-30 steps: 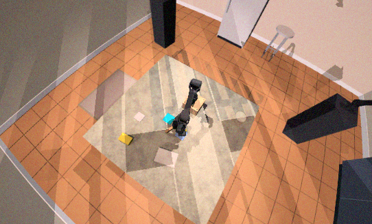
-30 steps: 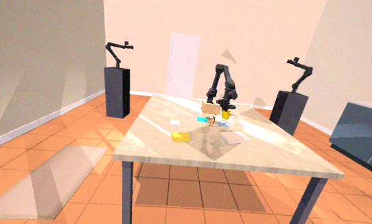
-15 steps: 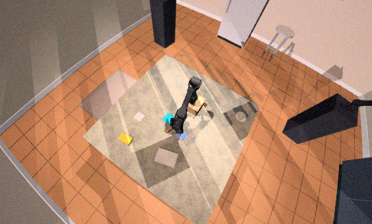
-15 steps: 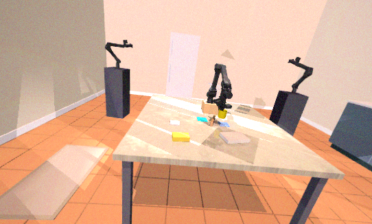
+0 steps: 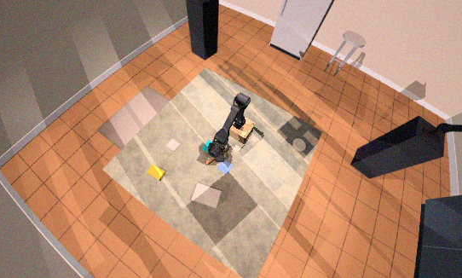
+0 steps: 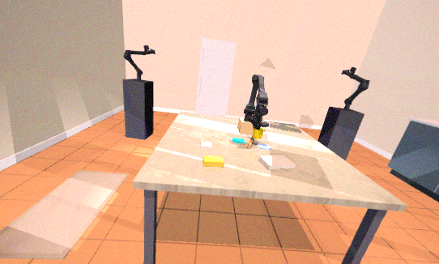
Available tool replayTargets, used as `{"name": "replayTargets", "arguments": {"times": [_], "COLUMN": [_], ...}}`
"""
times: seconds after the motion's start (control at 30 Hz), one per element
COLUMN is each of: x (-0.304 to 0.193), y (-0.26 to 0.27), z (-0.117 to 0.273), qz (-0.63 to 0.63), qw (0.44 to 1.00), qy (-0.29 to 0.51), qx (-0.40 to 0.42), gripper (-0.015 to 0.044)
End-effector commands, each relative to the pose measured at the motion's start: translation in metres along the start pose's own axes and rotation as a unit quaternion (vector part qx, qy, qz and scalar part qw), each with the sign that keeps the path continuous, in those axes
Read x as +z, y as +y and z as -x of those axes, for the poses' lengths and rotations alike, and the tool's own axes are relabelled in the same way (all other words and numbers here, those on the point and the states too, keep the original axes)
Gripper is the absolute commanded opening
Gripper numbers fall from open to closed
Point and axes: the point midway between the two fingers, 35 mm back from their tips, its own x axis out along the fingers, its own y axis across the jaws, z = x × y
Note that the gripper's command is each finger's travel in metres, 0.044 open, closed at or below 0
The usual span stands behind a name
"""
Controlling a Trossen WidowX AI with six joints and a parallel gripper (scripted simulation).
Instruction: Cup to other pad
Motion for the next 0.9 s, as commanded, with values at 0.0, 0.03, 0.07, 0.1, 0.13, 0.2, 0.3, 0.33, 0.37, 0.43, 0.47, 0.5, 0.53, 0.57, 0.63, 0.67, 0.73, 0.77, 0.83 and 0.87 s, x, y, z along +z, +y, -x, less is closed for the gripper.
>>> {"name": "replayTargets", "arguments": {"times": [0.0,0.03,0.07,0.1,0.13,0.2,0.3,0.33,0.37,0.43,0.47,0.5,0.53,0.57,0.63,0.67,0.73,0.77,0.83,0.87], "x": [0.005,0.006,0.008,0.009,0.010,0.013,0.017,0.019,0.020,0.023,0.024,0.025,0.027,0.028,0.031,0.032,0.035,0.036,0.038,0.039], "y": [-0.007,-0.008,-0.010,-0.011,-0.013,-0.015,-0.020,-0.021,-0.023,-0.026,-0.027,-0.029,-0.030,-0.032,-0.034,-0.036,-0.039,-0.040,-0.043,-0.044], "z": [0.001,0.001,0.001,0.001,0.001,0.001,0.001,0.001,0.001,0.001,0.001,0.001,0.001,0.002,0.002,0.002,0.002,0.002,0.002,0.002], "qz": [0.001,0.001,0.001,0.001,0.001,0.001,0.001,0.001,0.001,0.001,0.001,0.001,0.001,0.001,0.001,0.001,0.001,0.001,0.001,0.001], "qw": [1.000,1.000,1.000,1.000,1.000,1.000,1.000,1.000,1.000,1.000,1.000,1.000,1.000,1.000,1.000,1.000,1.000,1.000,1.000,1.000], "qy": [-0.002,-0.002,-0.003,-0.003,-0.003,-0.003,-0.003,-0.003,-0.003,-0.003,-0.003,-0.003,-0.003,-0.004,-0.004,-0.004,-0.004,-0.004,-0.004,-0.004], "qx": [0.001,0.001,0.001,0.001,0.001,0.000,0.000,0.000,0.000,0.000,0.000,0.000,0.000,0.000,0.000,-0.001,-0.001,-0.001,-0.001,-0.001], "gripper": [0.0000,0.0000,0.0000,0.0000,0.0000,0.0000,0.0000,0.0000,0.0000,0.0000,0.0000,0.0000,0.0000,0.0000,0.0000,0.0000,0.0000,0.0000,0.0000,0.0000]}}
